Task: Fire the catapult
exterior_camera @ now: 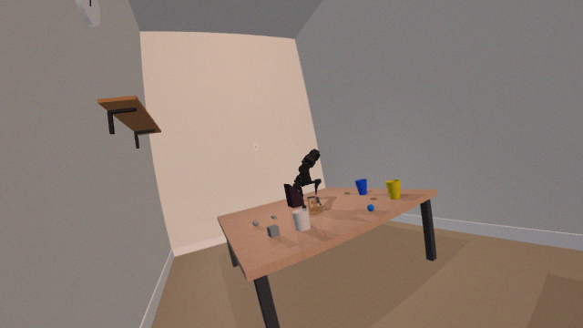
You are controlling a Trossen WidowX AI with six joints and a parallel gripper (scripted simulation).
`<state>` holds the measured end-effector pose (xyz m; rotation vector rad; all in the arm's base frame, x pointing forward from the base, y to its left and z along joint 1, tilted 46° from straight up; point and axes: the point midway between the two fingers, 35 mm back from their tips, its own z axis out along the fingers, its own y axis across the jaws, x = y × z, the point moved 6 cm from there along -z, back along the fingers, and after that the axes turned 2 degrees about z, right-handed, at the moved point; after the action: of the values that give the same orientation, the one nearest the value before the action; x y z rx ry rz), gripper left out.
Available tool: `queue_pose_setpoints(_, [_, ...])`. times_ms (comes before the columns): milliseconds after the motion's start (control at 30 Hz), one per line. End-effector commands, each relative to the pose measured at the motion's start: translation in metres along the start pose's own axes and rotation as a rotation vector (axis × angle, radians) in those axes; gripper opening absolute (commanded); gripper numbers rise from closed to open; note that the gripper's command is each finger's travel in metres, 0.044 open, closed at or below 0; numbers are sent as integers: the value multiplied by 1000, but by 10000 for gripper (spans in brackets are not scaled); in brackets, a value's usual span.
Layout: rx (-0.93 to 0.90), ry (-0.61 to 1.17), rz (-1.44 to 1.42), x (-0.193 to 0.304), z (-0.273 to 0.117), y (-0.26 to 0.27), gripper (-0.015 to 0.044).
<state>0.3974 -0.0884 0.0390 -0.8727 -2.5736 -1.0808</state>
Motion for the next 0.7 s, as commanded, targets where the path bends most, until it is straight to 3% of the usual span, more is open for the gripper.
queue_pose_setpoints(0, [0, 8, -1, 3, 30, 1, 440])
queue_pose_setpoints(667, [-1, 8, -1, 2, 61, 1, 440])
